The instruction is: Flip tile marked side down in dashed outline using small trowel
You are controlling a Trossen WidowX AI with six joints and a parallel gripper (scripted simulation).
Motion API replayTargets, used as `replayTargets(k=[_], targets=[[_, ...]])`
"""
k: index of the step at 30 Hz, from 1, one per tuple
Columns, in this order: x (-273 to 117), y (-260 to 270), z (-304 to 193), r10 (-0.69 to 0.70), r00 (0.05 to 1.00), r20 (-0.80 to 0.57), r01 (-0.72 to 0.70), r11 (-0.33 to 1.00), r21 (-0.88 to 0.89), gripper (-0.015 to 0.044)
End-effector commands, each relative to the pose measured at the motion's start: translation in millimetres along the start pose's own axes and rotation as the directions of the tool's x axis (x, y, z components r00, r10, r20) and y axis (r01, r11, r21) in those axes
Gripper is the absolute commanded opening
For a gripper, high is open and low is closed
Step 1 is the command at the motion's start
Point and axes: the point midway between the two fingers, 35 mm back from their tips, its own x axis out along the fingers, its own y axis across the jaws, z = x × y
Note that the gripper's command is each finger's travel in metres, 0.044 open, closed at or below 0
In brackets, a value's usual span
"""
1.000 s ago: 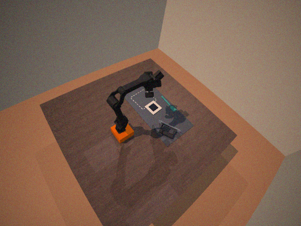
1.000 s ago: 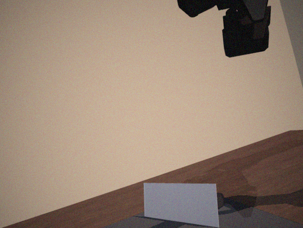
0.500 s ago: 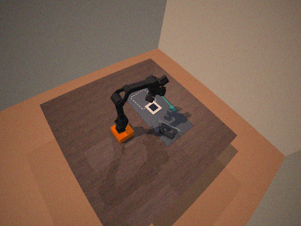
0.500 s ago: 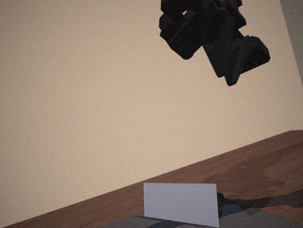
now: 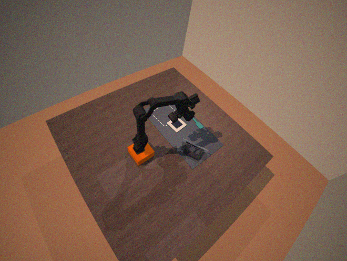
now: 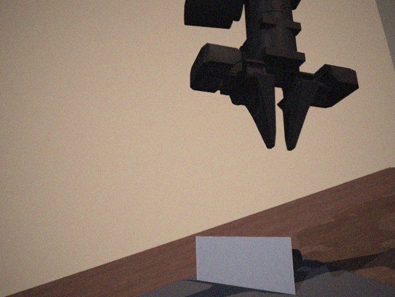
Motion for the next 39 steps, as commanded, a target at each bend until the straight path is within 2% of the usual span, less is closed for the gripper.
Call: replayTargets(k=[1,11,23,32,39], targets=[[6.7,-3.4,17.5,-0.035,0.999,0.042,0.028,0.988,0.15,0.01],[19.8,-13.7,54.7,-0.115,0.986,0.12,0.048,0.887,0.459,0.01],[32.7,-31.6,97.7,-0.223,0.955,0.195,-0.002,0.654,0.757,0.01],[40.2,-48.2,127.6,-0.306,0.922,0.236,-0.086,0.432,0.898,0.01],[40.7,-49.5,129.7,-0.313,0.919,0.239,-0.094,0.415,0.905,0.01]])
